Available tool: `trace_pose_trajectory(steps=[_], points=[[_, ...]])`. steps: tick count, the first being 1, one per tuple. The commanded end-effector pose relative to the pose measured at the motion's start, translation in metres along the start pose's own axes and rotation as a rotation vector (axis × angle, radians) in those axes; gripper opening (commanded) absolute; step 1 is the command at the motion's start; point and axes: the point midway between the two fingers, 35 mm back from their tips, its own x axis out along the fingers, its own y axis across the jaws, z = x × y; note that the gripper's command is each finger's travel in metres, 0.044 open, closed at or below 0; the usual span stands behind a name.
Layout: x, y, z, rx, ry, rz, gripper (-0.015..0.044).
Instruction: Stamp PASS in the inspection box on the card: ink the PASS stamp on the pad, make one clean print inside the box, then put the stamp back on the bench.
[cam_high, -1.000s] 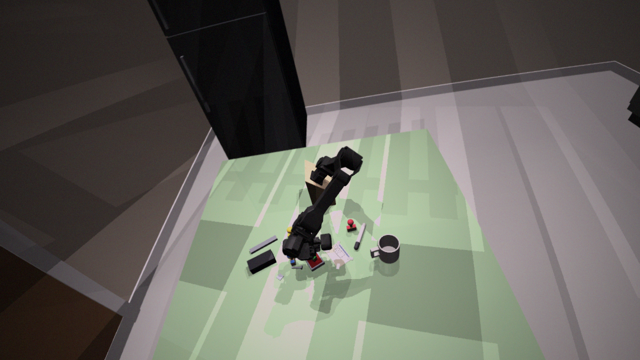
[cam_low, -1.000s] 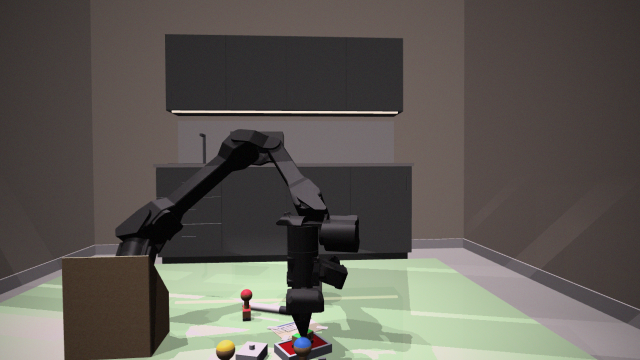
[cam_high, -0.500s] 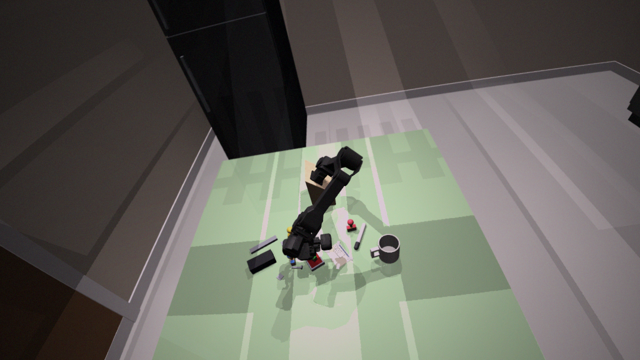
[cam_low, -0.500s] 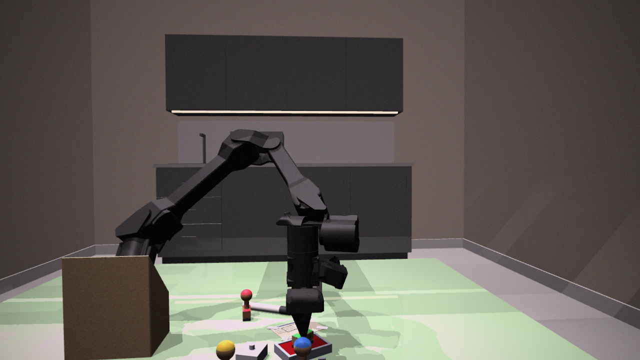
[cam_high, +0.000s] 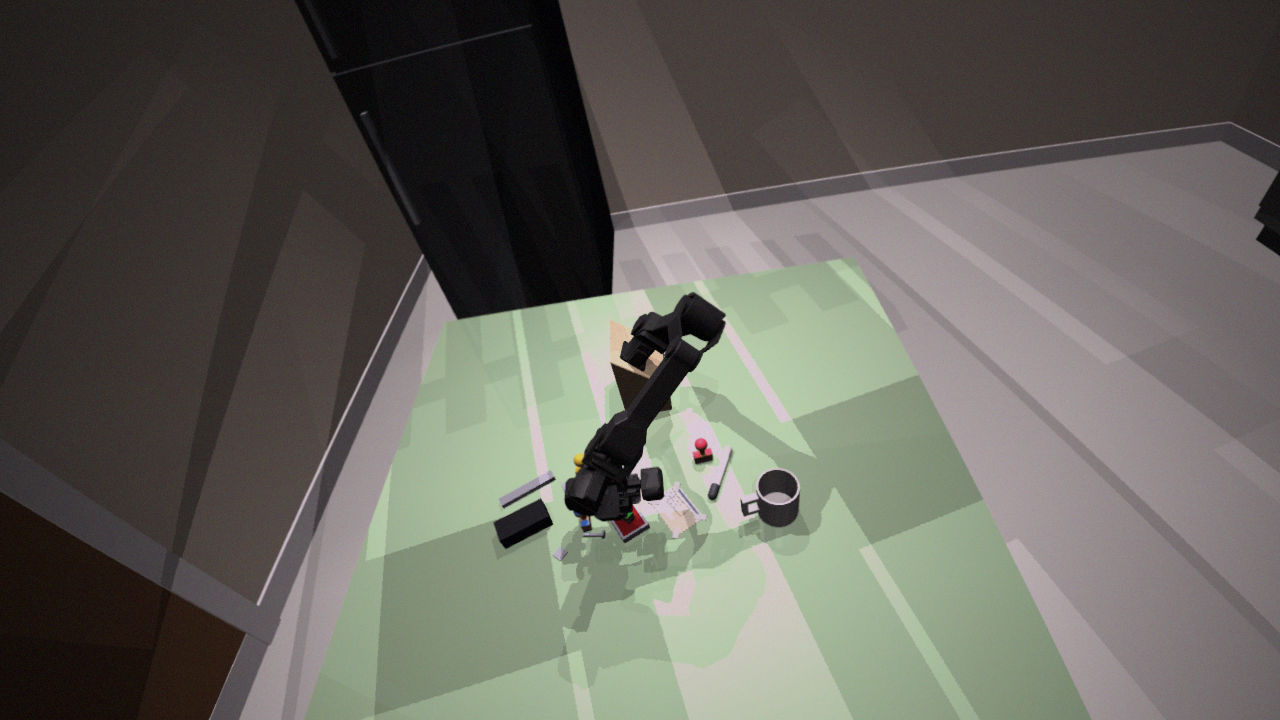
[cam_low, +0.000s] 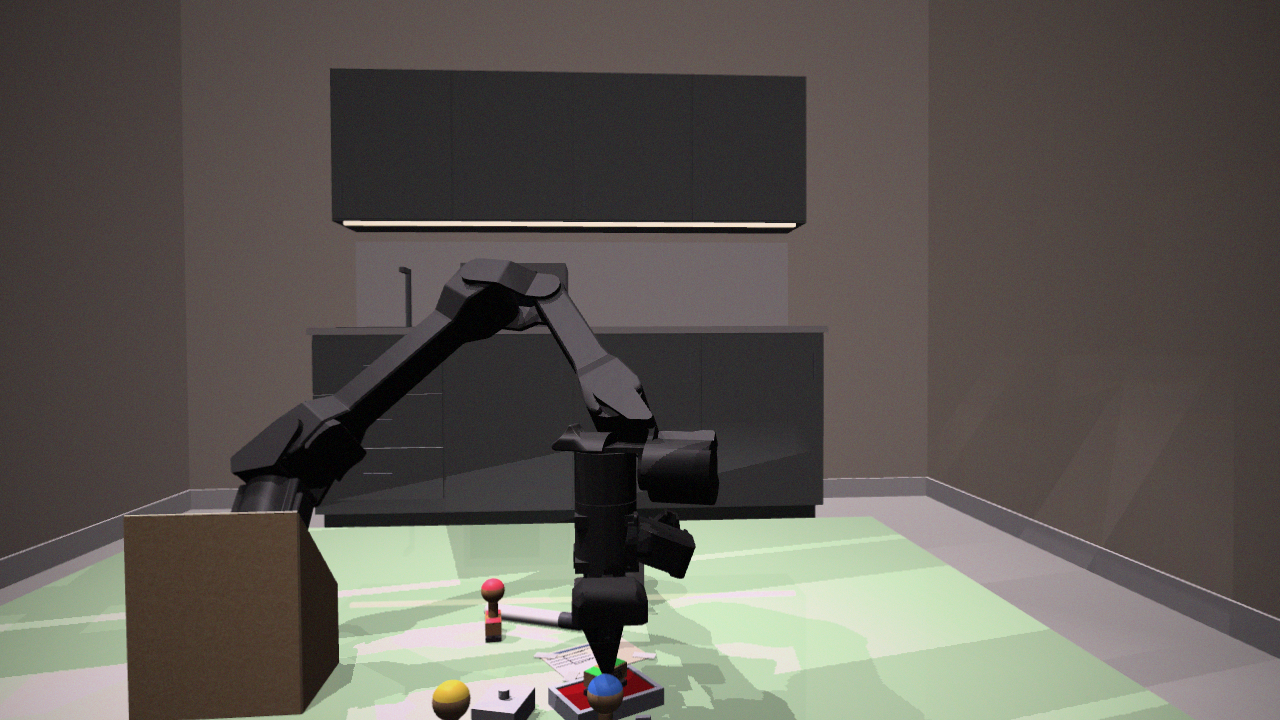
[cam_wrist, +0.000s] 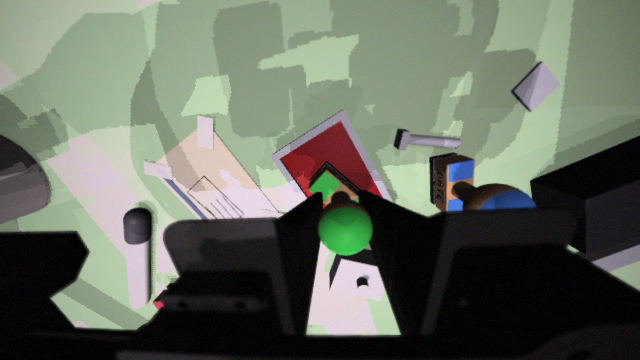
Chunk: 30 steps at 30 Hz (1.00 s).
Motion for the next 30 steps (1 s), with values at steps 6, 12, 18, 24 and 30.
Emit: trace_pose_trajectory(steps=[6, 12, 18, 24, 30], points=[[-0.001, 0.001, 0.001, -0.001, -0.002, 0.004, 0.0000], [-0.003, 0.001, 0.001, -0.001, -0.002, 0.003, 0.0000], [-0.006, 0.001, 0.001, -0.001, -0.002, 0.003, 0.0000], [-0.009, 0.001, 0.001, -0.001, -0.002, 0.003, 0.0000], [-0.019, 0.001, 0.002, -0.001, -0.002, 0.002, 0.0000]])
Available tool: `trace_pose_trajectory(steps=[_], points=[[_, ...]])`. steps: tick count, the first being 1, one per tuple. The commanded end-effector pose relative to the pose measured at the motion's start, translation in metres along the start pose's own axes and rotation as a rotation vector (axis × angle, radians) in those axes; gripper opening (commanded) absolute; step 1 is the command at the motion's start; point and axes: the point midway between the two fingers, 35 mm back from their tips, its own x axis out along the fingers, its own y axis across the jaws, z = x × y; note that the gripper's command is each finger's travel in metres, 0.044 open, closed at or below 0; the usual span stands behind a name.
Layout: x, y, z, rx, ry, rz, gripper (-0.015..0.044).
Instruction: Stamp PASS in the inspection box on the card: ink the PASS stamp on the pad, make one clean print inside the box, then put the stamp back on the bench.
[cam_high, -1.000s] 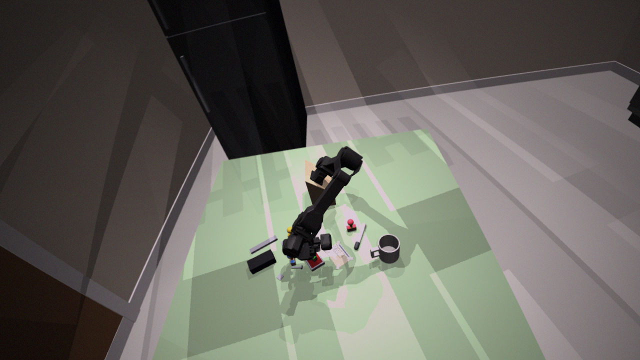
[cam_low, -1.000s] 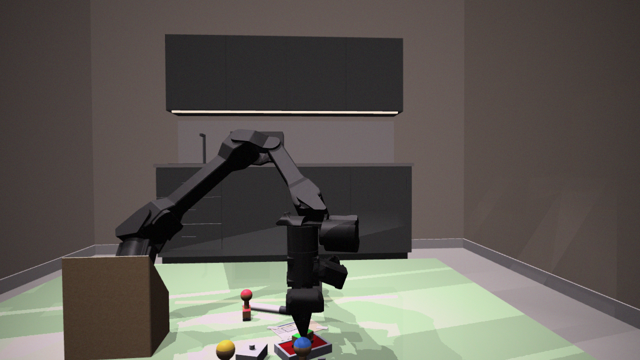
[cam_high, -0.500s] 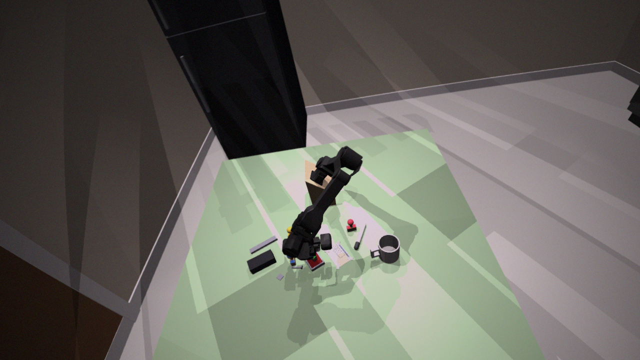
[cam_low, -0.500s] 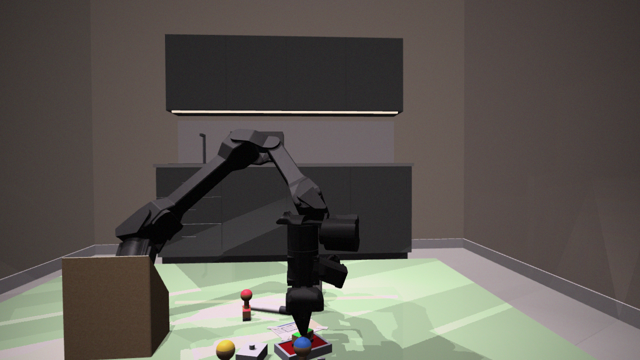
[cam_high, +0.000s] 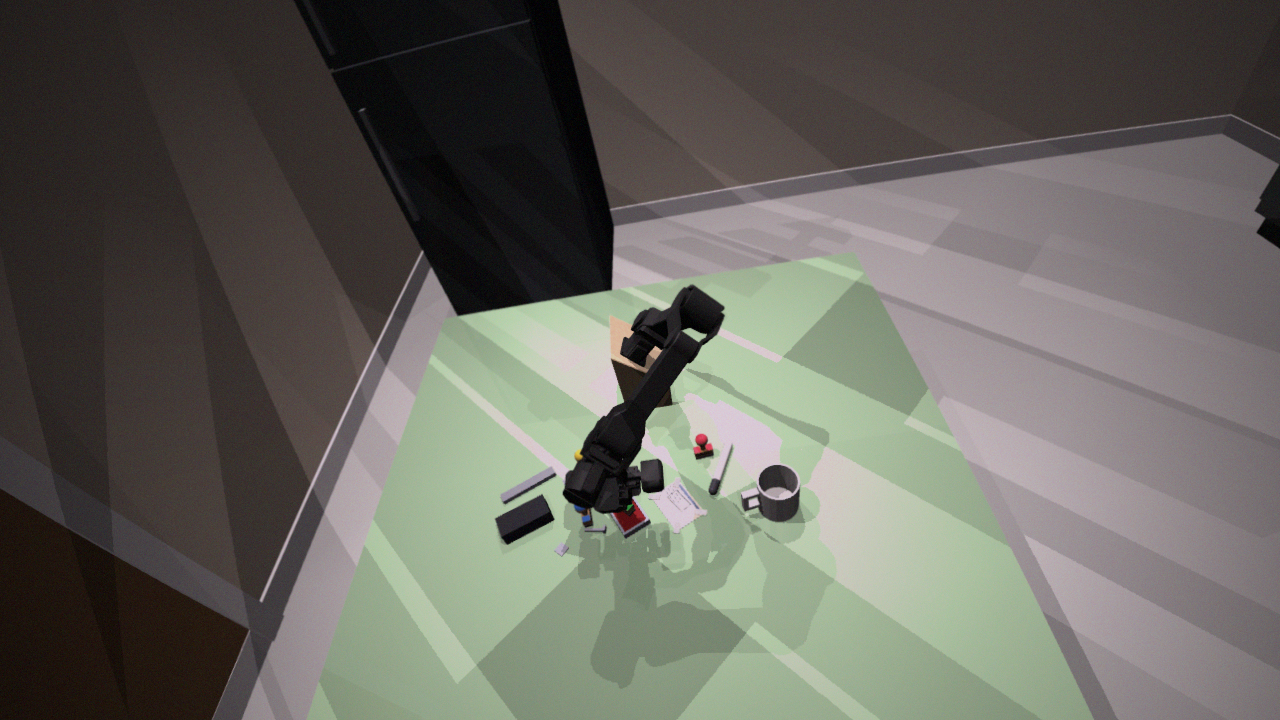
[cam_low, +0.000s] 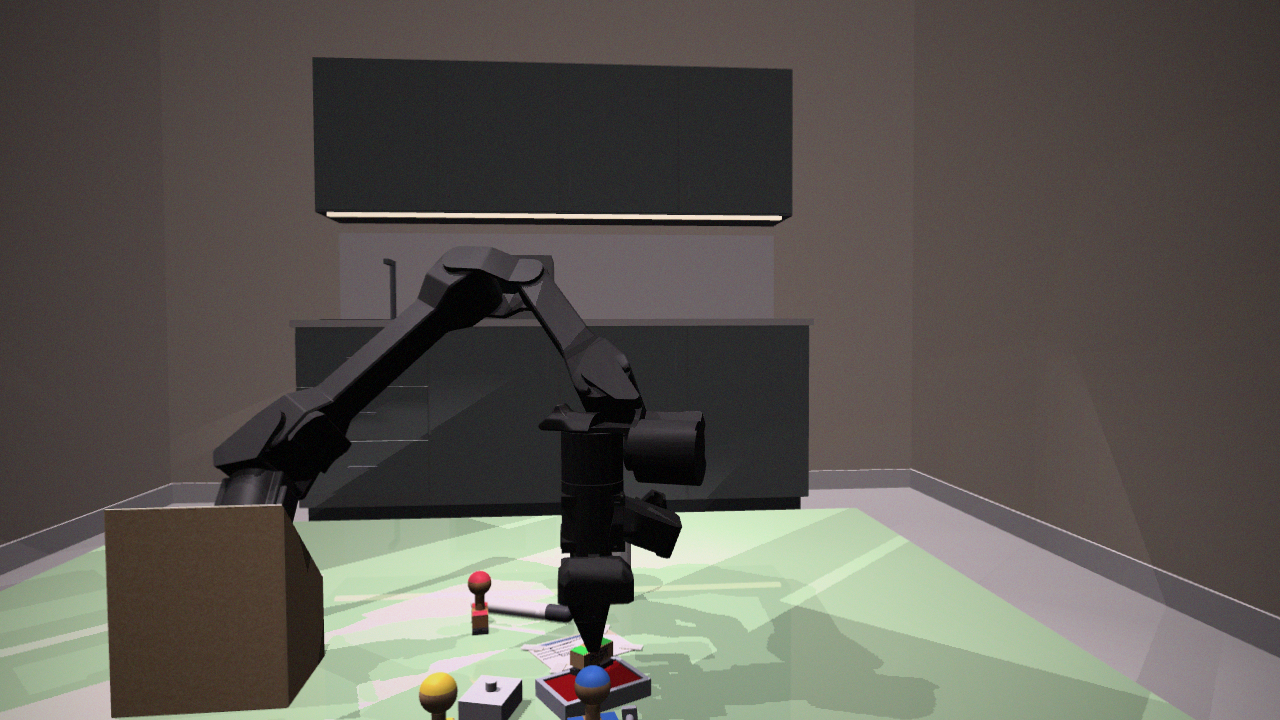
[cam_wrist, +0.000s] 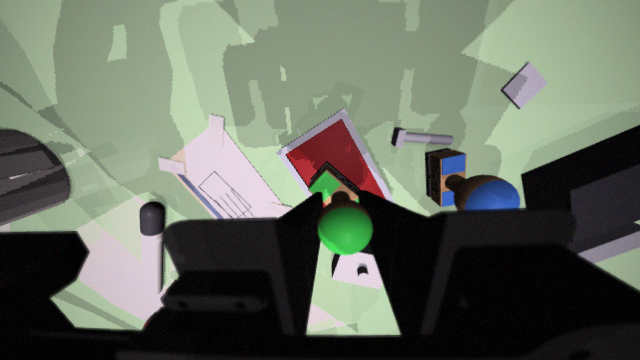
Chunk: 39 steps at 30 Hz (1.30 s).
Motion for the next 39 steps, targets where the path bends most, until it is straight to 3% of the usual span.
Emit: trace_pose_trajectory(steps=[1, 26, 39], points=[[-0.008, -0.001, 0.002, -0.006, -0.003, -0.005, 0.0000], [-0.045, 0.000, 0.001, -0.004, -0.003, -0.006, 0.0000], [-0.045, 0.072, -0.006, 0.116, -0.003, -0.007, 0.0000]])
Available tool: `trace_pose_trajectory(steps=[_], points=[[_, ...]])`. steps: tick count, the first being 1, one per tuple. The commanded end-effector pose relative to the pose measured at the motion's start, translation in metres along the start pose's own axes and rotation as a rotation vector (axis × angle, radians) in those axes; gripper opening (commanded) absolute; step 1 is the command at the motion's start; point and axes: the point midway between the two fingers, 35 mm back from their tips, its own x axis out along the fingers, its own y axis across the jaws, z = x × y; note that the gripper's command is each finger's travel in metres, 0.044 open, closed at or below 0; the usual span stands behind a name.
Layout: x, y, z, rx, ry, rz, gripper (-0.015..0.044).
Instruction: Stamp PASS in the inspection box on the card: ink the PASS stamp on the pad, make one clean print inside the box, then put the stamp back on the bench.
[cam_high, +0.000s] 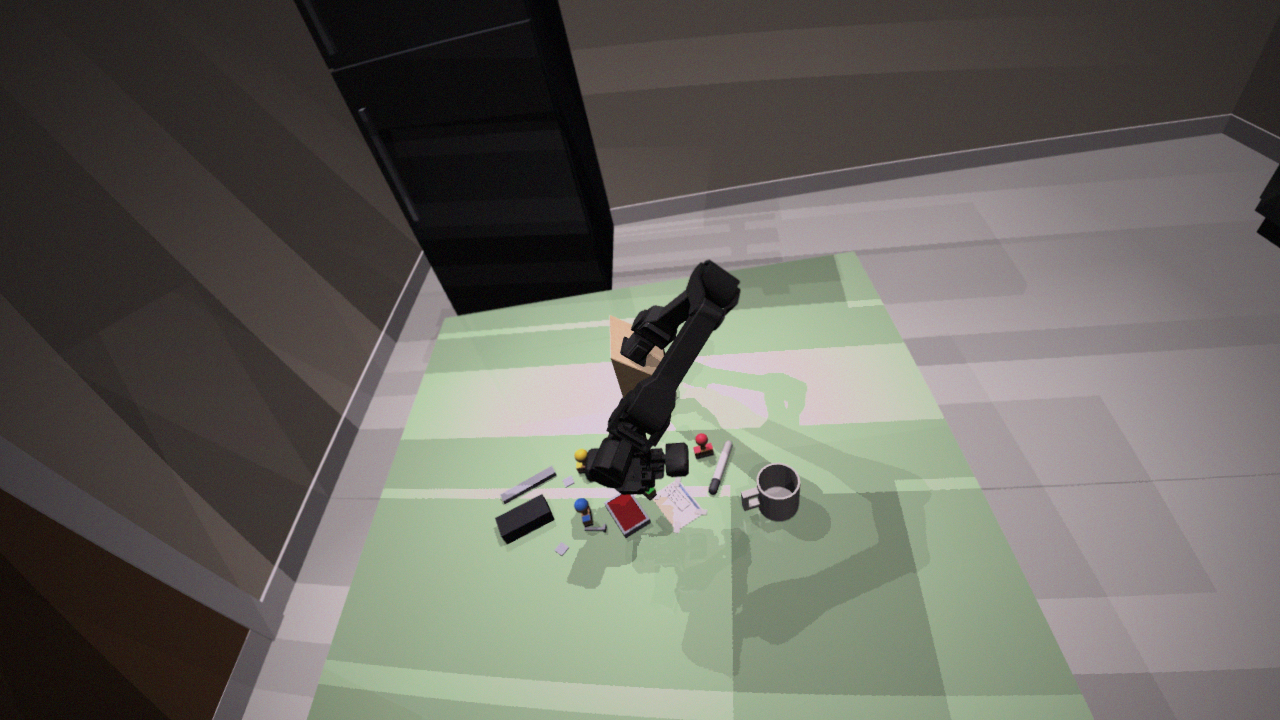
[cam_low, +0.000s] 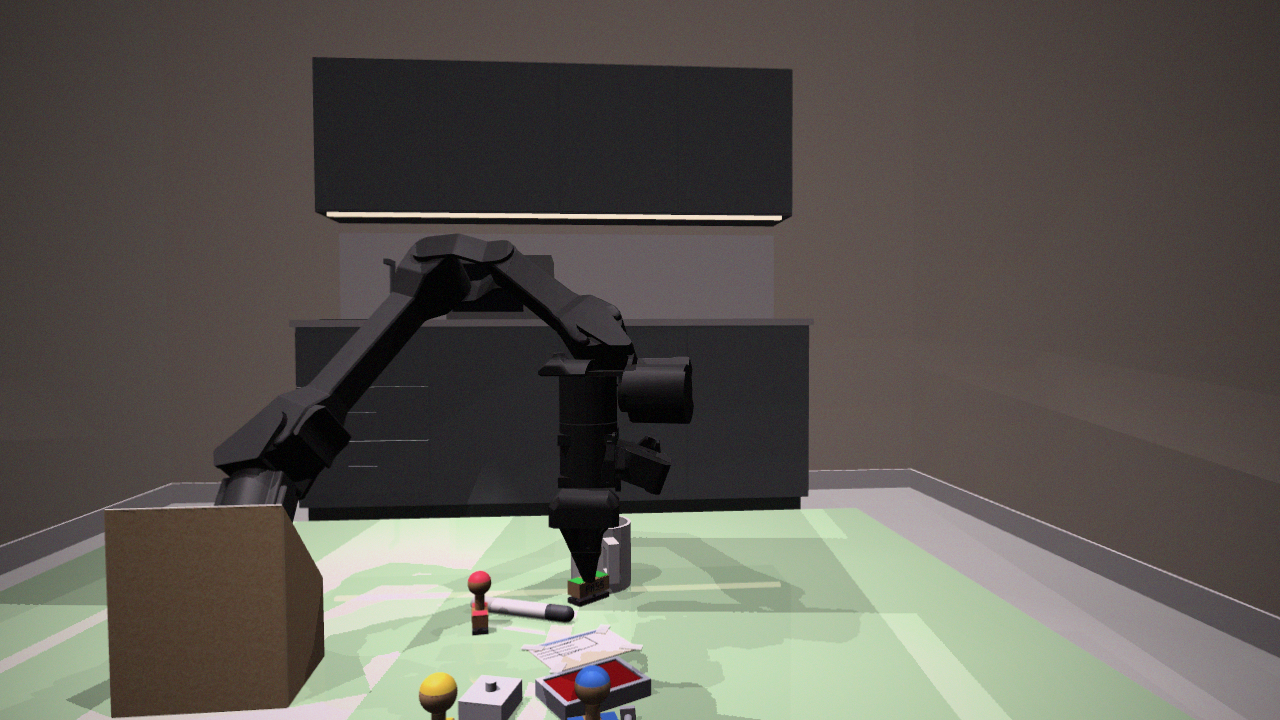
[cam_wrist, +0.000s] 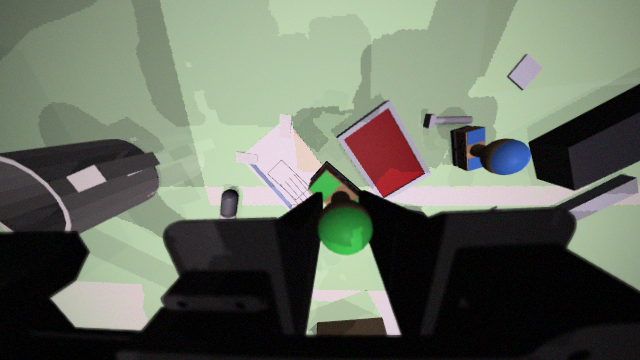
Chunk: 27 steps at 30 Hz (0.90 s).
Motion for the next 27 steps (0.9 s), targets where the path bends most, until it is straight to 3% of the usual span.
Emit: trace_pose_trajectory(steps=[1, 7, 27], points=[[0.001, 0.025, -0.008, 0.047, 0.002, 0.007, 0.0000], [0.002, 0.053, -0.019, 0.097, 0.004, 0.013, 0.0000], [0.011, 0.054, -0.018, 0.099, 0.004, 0.012, 0.0000]])
